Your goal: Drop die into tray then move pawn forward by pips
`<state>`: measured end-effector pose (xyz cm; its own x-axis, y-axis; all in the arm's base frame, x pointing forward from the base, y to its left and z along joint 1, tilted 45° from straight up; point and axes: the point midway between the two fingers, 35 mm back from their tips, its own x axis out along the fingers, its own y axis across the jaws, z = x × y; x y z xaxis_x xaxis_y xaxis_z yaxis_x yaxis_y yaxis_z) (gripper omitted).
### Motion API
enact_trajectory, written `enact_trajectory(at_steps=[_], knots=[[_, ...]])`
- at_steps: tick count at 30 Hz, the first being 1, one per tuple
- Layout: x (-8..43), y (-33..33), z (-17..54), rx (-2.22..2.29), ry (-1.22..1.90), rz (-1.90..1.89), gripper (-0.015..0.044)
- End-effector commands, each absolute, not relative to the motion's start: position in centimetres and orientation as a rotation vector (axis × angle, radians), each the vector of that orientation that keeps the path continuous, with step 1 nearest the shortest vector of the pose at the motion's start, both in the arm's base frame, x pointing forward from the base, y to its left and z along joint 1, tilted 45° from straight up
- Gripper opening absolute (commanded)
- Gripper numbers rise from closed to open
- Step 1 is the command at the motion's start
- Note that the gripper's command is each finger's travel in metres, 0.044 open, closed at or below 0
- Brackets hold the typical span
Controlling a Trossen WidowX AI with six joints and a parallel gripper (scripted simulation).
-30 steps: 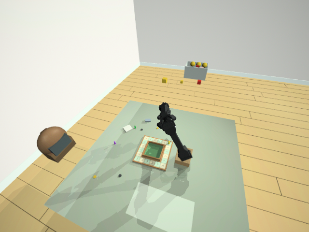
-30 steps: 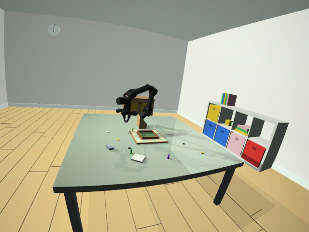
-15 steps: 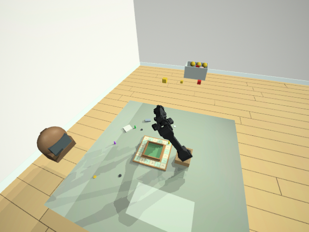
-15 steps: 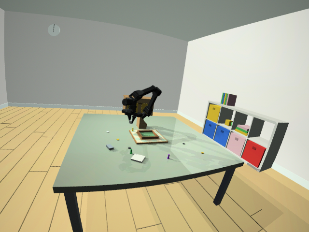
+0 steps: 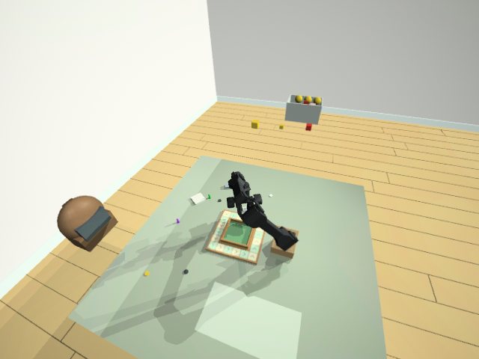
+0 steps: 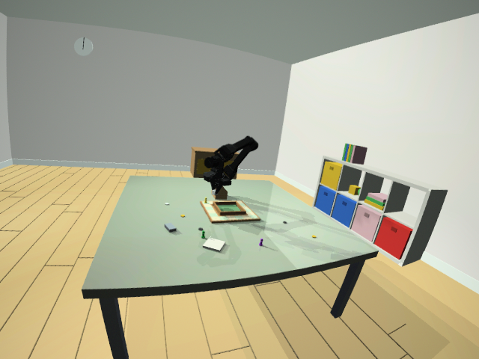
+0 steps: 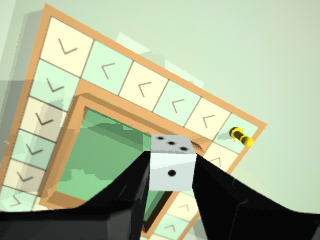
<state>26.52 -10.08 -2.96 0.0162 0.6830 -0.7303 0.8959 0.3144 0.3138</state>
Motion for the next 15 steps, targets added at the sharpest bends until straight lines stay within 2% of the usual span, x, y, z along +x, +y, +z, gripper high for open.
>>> enact_trajectory(at_steps=[1, 15], knots=[[27.1, -8.3, -1.6, 1.508, 1.722, -0.403, 0.0], [27.4, -2.4, 1.5, 1.743, 1.737, -0.685, 0.0]])
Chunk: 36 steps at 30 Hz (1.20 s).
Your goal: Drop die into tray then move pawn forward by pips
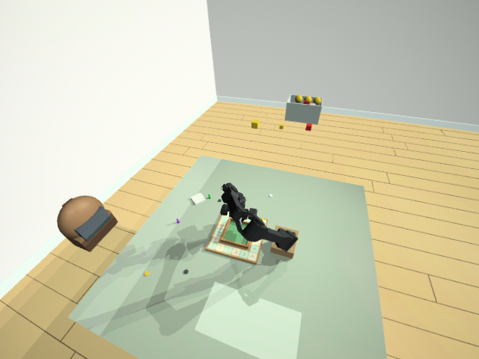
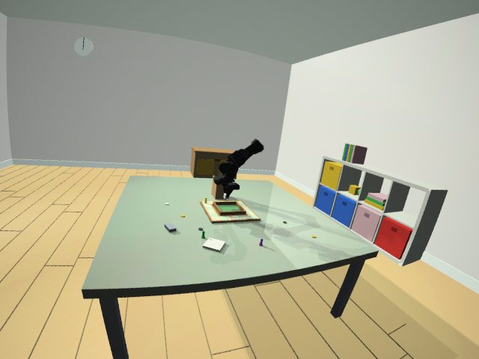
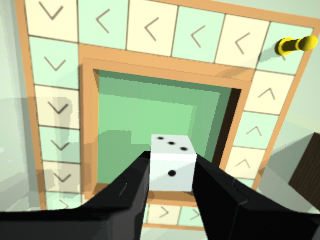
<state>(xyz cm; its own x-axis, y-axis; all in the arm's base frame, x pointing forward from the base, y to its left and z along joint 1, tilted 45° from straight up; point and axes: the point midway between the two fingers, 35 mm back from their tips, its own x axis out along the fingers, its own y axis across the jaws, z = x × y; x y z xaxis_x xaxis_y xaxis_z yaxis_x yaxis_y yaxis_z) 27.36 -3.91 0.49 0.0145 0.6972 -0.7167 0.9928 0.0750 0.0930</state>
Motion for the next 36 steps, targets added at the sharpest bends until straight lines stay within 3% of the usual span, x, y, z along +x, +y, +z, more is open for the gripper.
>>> enact_trajectory(at_steps=[1, 16, 36], knots=[[27.3, -2.1, 1.7, 1.757, 1.738, -0.702, 0.0], [26.5, -1.3, 0.8, 1.52, 1.65, -0.946, 0.0], [26.0, -1.0, 0.1, 1.177, 1.144, -1.232, 0.0]])
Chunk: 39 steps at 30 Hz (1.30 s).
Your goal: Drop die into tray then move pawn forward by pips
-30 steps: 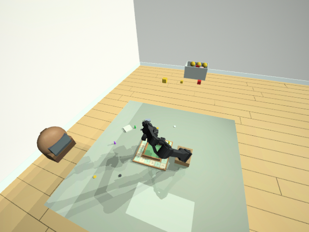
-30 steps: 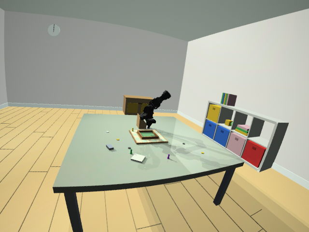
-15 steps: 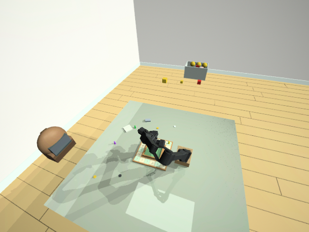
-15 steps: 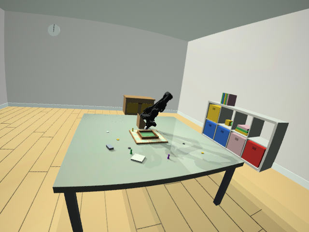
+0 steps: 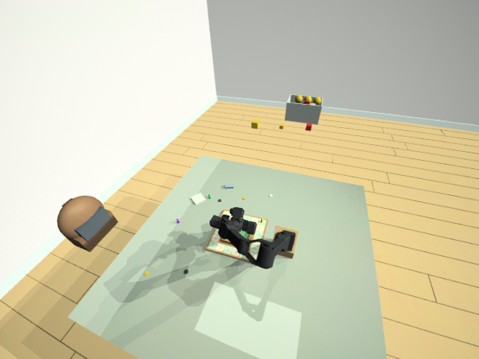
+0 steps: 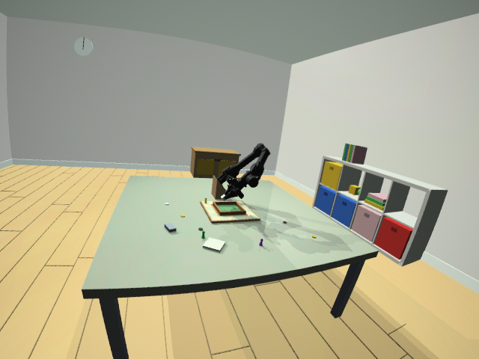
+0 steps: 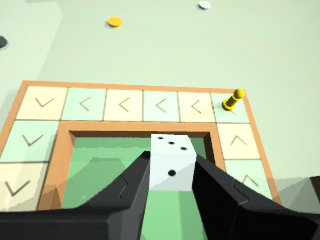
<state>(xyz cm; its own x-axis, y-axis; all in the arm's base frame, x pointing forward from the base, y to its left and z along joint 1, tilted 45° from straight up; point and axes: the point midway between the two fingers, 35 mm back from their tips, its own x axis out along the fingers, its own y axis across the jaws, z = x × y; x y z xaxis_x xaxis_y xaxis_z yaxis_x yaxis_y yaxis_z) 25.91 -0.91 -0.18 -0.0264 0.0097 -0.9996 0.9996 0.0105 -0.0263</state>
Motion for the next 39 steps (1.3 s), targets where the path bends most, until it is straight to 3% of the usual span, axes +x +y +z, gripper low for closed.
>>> enact_trajectory(at_steps=[1, 10, 35, 39], knots=[[26.0, -0.9, -0.1, 1.177, 1.144, -1.232, 0.0], [27.5, -1.8, 5.4, 1.177, 1.143, -1.232, 0.0], [27.3, -1.7, 5.2, 1.181, 1.147, -1.235, 0.0], [27.3, -1.7, 5.2, 1.181, 1.147, -1.235, 0.0105]])
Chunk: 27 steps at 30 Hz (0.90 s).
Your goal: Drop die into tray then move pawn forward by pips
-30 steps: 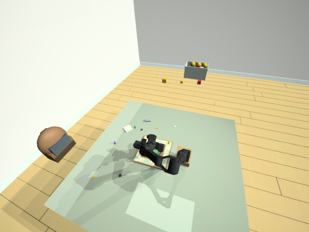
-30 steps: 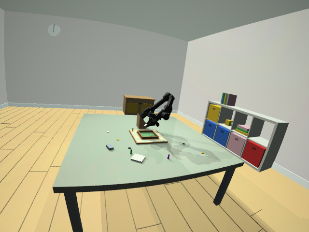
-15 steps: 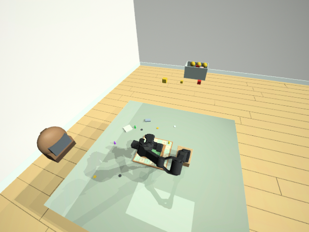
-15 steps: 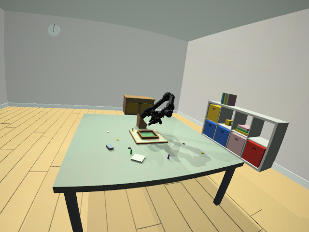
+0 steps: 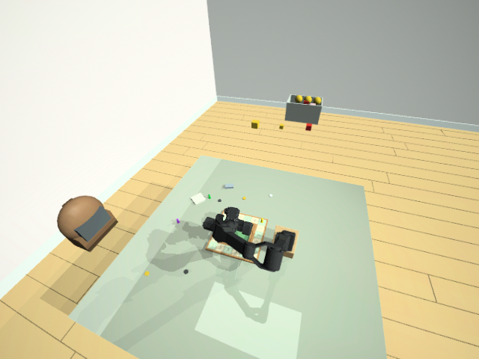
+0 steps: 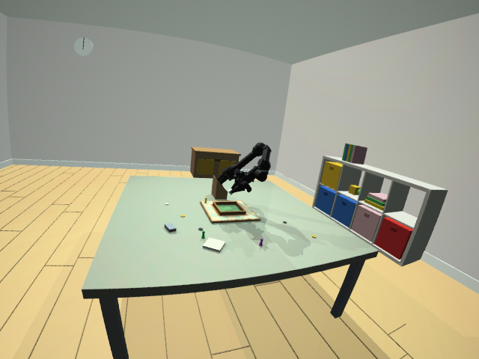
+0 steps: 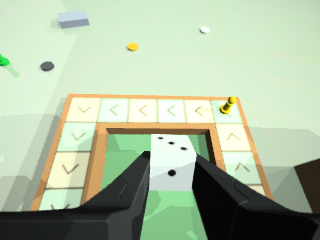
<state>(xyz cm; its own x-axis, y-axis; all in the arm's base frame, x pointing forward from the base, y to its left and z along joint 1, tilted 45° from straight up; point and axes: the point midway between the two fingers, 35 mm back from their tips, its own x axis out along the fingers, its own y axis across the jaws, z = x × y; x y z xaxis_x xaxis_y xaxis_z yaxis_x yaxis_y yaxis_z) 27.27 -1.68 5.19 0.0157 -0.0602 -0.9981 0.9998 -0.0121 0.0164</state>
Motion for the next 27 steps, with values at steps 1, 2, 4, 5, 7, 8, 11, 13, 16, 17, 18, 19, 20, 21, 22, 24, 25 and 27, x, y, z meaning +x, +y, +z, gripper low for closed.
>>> enact_trajectory(at_steps=[1, 2, 4, 5, 7, 8, 11, 13, 16, 17, 18, 19, 20, 21, 22, 24, 25, 27], knots=[[27.3, -1.7, 5.2, 1.181, 1.147, -1.235, 0.0131], [27.3, -1.7, 5.2, 1.181, 1.147, -1.235, 0.0157], [27.3, -1.7, 5.2, 1.181, 1.147, -1.235, 0.021], [27.3, -1.9, 5.4, 1.181, 1.147, -1.235, 0.0236], [27.3, -3.6, 7.1, 1.178, 1.144, -1.233, 0.0289], [27.2, -4.3, 7.8, 1.176, 1.142, -1.233, 0.0315], [27.2, -4.5, 8.0, 1.175, 1.142, -1.233, 0.0394], [27.2, -4.5, 8.0, 1.175, 1.142, -1.233, 0.044], [27.1, -4.3, 7.2, 1.202, 1.216, -1.212, 0.044], [26.9, -4.1, 6.4, 1.24, 1.304, -1.181, 0.044], [26.8, -3.8, 5.5, 1.297, 1.407, -1.133, 0.044], [26.7, -3.4, 4.7, 1.365, 1.499, -1.076, 0.044], [26.6, -3.2, 4.1, 1.442, 1.579, -1.009, 0.044], [26.7, -3.0, 3.6, 1.527, 1.646, -0.933, 0.044], [26.9, -2.9, 3.3, 1.621, 1.696, -0.849, 0.044], [27.2, -2.9, 3.0, 1.75, 1.736, -0.731, 0.044], [27.3, -2.9, 2.9, 1.767, 1.738, -0.716, 0.044], [27.3, -2.9, 2.9, 1.767, 1.738, -0.716, 0.044]])
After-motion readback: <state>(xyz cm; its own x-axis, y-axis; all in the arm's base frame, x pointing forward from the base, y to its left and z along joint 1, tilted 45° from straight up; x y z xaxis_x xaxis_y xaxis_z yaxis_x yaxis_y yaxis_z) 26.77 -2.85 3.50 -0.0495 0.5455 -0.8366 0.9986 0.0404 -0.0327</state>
